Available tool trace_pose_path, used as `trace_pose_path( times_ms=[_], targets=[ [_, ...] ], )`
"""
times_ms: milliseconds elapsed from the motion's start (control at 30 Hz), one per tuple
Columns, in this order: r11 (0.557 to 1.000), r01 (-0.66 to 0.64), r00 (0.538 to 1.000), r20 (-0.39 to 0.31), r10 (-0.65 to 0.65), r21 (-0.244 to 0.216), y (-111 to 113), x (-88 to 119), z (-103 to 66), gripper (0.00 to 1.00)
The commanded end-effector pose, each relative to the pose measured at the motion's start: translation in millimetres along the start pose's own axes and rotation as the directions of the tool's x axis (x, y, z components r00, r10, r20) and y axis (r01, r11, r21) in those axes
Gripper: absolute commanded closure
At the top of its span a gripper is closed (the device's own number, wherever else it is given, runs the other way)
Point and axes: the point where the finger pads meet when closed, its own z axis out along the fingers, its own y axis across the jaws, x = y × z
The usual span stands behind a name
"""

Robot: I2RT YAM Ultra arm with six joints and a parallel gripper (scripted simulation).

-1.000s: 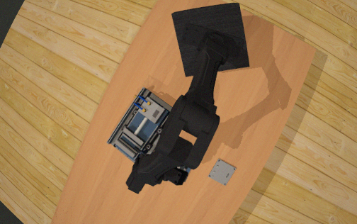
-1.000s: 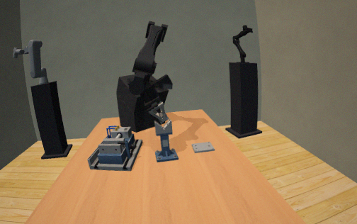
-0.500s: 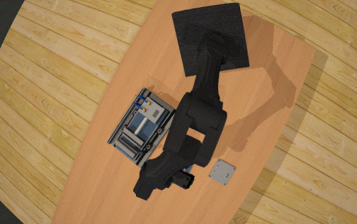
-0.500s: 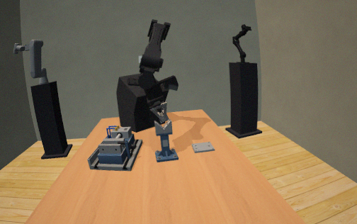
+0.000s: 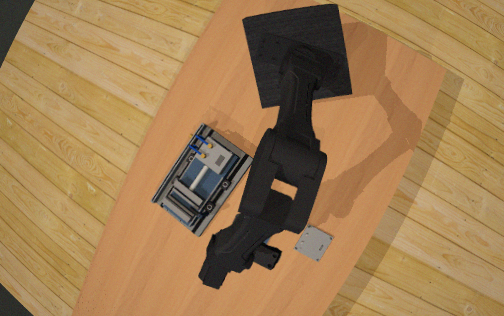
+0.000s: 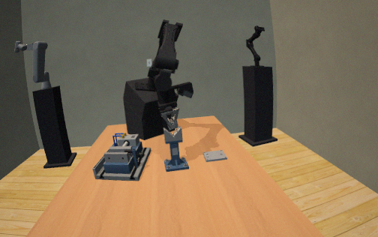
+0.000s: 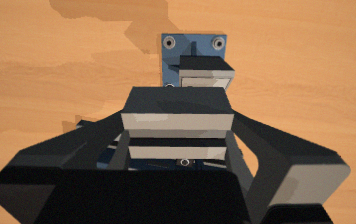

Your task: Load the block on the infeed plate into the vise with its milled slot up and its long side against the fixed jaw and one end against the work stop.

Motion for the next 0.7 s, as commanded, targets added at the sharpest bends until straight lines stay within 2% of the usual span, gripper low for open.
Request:
trace_pose_path(
  times_ms=[0, 300, 667],
  targets=[
    [0.999, 0.003, 0.999, -0.040, -0.002, 0.038, -7.6, -6.7, -17.2, 1.00],
    [0.998, 0.001, 0.996, -0.094, 0.005, 0.057, -14.3, -4.2, -22.7, 1.00],
    [0.999, 0.007, 0.991, -0.137, 0.001, 0.054, -13.8, -7.6, -21.5, 1.00]
  ],
)
